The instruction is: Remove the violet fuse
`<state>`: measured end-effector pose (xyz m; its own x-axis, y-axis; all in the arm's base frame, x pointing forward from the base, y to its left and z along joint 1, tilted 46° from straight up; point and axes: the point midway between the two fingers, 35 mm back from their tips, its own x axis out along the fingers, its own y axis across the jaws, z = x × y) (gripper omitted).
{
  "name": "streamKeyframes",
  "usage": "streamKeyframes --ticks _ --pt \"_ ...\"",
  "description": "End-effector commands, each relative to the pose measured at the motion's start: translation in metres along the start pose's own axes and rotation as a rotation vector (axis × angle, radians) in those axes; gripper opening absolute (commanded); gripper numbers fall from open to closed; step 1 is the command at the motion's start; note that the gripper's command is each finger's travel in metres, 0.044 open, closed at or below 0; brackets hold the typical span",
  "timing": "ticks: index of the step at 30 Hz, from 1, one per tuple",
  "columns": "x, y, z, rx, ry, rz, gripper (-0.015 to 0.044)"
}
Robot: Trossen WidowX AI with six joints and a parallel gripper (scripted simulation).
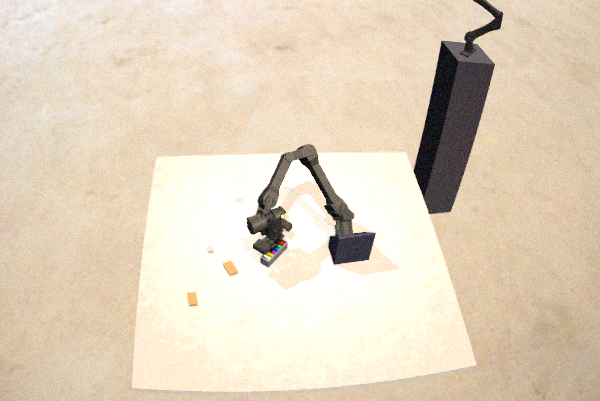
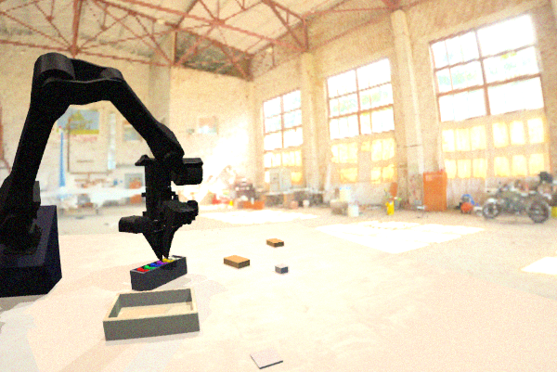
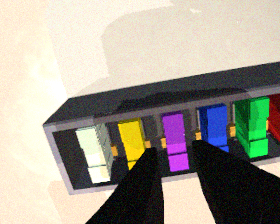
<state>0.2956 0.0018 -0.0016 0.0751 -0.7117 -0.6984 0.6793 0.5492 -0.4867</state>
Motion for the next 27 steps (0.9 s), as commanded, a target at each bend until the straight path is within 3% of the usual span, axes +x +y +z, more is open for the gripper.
streamKeyframes --ticks 1,27 --pt "0.004 -0.002 -0.001 -0.007 0.0 -0.007 0.0073" --pt "0.014 -0.002 -0.001 -0.007 -0.001 -0.008 0.0073"
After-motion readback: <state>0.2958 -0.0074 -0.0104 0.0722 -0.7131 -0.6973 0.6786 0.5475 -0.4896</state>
